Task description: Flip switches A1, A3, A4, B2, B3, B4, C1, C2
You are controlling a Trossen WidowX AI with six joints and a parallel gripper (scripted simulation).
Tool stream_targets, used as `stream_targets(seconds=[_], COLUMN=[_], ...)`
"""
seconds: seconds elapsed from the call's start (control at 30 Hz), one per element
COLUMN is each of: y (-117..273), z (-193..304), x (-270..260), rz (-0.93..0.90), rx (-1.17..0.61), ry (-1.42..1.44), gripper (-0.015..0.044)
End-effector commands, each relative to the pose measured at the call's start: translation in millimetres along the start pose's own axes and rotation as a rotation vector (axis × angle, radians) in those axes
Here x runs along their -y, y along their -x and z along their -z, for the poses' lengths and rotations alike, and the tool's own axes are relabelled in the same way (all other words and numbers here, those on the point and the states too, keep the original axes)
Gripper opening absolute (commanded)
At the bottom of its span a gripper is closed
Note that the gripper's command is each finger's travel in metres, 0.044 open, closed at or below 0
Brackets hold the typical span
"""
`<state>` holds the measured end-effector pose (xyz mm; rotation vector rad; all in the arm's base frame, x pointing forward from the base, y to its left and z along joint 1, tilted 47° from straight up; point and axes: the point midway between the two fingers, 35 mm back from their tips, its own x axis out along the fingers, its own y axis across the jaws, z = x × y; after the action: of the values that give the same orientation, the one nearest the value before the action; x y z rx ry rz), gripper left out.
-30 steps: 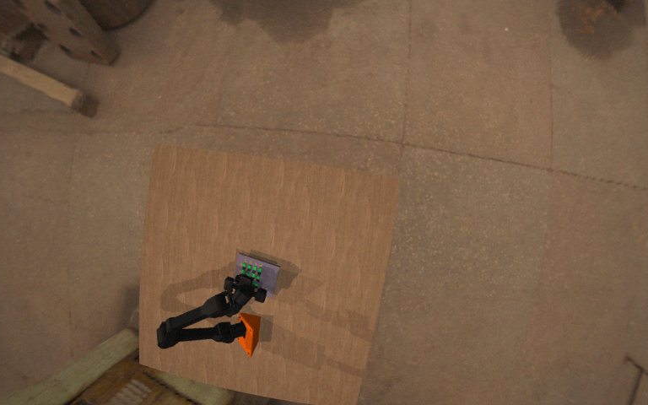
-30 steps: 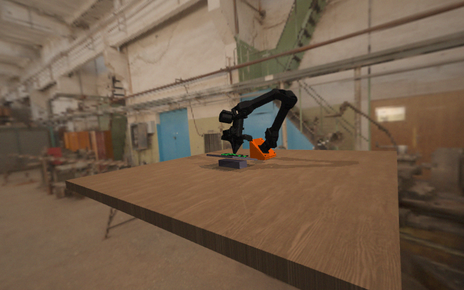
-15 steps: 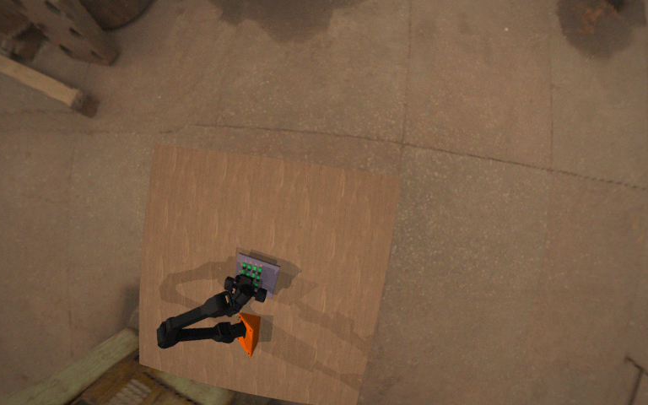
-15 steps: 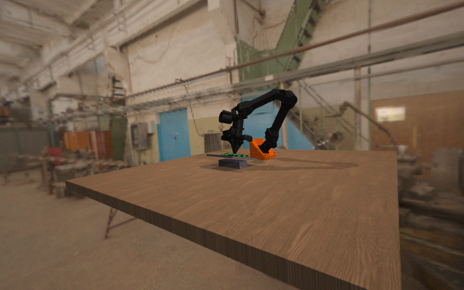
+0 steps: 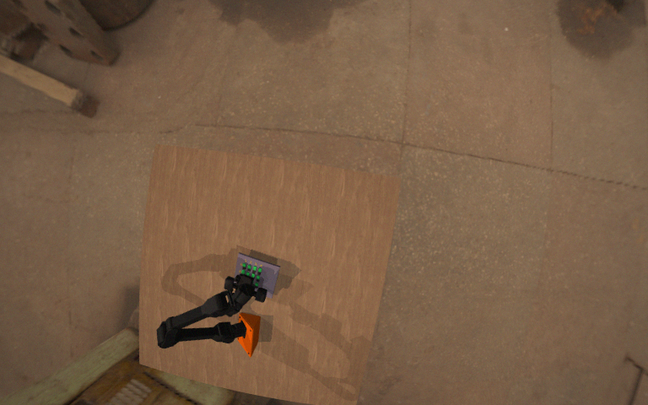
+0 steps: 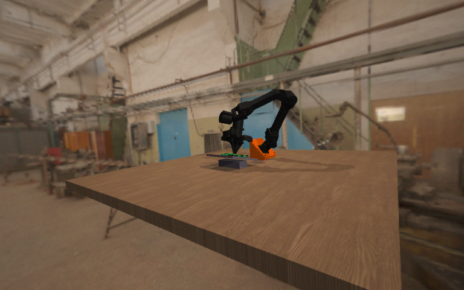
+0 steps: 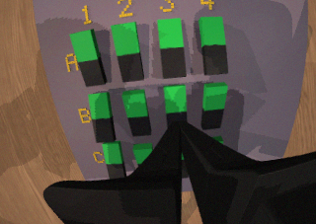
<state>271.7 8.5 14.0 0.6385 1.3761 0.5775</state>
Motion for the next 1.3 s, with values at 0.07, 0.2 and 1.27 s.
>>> stream_targets(seconds=[0.07, 0.2, 1.27], y=[-1, -2, 27], z=[-1, -1, -22], x=[0, 0, 25], rz=[-0.005, -0.005, -0.002], rx=[0.003, 0.003, -0.048], ry=[-0.001, -0.001, 0.0], gripper=[0.0, 0.0, 0.0])
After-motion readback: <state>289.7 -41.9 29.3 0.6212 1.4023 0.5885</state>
